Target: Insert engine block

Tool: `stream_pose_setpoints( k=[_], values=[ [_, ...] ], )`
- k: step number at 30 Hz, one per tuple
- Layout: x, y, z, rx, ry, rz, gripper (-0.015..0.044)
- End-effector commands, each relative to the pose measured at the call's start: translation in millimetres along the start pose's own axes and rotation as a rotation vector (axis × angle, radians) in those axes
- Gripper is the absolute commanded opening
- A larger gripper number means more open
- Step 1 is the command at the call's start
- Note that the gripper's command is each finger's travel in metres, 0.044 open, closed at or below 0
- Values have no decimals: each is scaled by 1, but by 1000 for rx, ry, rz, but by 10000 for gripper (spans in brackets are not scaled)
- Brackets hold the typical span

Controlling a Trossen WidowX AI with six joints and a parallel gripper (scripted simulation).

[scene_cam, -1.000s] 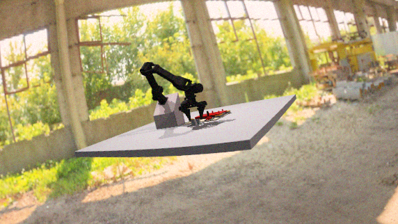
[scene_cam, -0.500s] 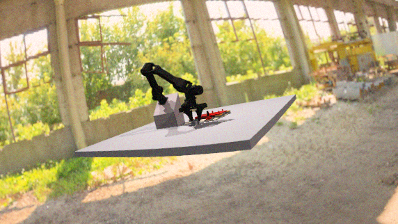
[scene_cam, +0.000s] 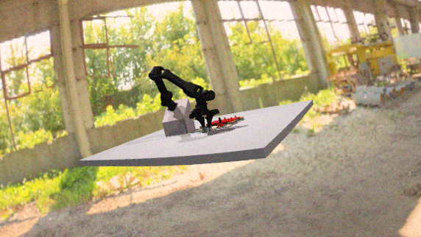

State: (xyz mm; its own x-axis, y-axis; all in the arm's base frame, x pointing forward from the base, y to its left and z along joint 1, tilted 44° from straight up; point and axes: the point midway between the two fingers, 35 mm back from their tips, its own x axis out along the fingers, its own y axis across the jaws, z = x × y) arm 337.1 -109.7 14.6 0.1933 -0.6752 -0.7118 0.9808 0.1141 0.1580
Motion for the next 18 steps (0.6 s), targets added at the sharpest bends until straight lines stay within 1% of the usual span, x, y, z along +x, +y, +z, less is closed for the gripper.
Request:
stream_pose_setpoints(
  k=[1,18],
  values=[
    [-8,2,0,3,4,2,0],
    [-59,7,1,4,12,0,0]
  ],
)
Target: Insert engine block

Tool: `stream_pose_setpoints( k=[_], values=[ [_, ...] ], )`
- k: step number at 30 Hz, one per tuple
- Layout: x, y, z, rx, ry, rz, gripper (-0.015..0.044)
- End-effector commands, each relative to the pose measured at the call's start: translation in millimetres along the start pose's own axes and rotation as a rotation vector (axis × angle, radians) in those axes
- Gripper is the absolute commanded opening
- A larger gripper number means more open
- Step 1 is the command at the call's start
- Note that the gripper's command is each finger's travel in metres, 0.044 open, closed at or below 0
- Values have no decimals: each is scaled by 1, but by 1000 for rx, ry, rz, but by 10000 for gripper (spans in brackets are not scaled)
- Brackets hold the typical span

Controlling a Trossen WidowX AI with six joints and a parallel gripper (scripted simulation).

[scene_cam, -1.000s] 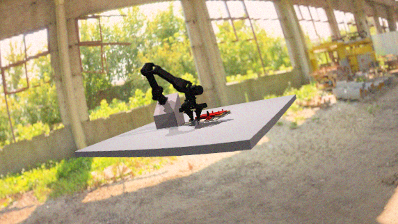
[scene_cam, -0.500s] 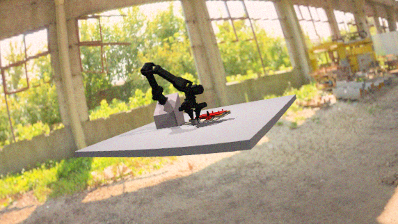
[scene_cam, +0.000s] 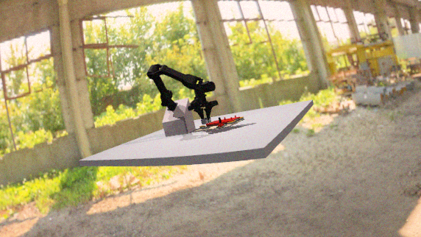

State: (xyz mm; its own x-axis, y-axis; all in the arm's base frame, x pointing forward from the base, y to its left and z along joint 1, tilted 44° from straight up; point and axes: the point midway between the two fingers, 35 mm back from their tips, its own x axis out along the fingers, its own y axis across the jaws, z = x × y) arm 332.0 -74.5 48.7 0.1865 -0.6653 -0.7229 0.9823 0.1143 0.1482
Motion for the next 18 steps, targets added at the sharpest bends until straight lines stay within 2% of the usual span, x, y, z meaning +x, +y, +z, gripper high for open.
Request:
stream_pose_setpoints(
  k=[1,18],
  values=[
    [-14,3,3,11,-3,7,0],
    [-66,-3,9,10,-7,8,0]
  ],
)
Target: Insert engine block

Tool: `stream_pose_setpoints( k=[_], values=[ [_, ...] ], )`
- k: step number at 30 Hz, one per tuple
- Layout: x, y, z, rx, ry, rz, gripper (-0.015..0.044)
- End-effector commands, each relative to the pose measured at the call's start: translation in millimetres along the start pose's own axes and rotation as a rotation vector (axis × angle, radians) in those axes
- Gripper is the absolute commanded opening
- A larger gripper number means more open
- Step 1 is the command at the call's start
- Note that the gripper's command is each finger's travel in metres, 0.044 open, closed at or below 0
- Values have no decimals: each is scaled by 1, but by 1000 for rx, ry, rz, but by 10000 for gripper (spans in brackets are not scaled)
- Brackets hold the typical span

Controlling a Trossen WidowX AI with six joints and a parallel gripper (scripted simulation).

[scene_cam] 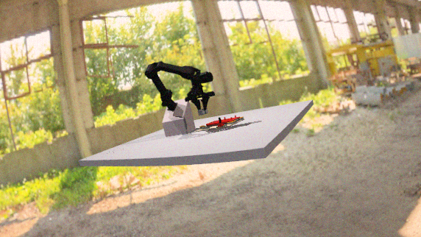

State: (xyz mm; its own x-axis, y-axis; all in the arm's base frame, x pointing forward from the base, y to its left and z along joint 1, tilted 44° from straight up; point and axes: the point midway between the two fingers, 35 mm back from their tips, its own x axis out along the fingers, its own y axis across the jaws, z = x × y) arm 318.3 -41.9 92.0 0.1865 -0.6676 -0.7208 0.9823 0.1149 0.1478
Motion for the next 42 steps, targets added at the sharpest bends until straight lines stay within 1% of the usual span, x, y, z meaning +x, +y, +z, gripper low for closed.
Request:
stream_pose_setpoints(
  k=[1,7,42],
  values=[
    [-14,0,4,10,-4,8,0],
    [-17,1,1,-22,-4,9,0],
    [14,29,-99,-781,7,13,0]
  ],
)
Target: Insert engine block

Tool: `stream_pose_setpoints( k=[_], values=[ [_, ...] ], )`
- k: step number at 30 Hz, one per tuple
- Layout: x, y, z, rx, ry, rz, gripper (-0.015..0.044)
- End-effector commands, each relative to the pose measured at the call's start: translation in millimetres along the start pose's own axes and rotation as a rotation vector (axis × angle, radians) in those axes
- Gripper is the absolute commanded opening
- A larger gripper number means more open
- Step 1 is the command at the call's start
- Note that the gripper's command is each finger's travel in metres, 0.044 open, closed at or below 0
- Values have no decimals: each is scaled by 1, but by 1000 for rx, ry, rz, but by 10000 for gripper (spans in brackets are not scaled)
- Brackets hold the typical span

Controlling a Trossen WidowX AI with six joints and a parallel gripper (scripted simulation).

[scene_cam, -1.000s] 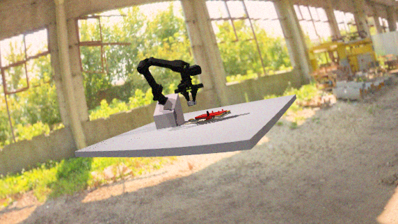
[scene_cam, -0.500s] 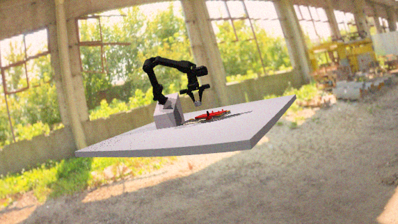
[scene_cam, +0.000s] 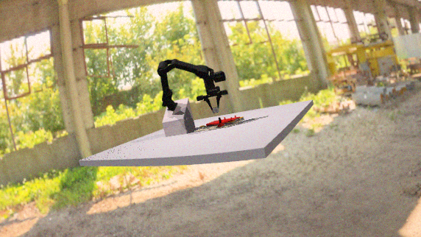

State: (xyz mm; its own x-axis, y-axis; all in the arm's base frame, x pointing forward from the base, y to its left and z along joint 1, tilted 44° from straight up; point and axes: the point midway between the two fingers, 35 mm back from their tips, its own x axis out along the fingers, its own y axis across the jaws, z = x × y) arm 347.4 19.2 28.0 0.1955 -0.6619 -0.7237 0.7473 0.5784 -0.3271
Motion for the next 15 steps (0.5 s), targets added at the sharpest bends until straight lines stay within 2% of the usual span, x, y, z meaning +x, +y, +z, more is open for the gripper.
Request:
stream_pose_setpoints(
  k=[1,15],
  values=[
    [5,11,-8,-83,4,3,0],
    [20,38,-40,-396,3,3,0]
  ],
)
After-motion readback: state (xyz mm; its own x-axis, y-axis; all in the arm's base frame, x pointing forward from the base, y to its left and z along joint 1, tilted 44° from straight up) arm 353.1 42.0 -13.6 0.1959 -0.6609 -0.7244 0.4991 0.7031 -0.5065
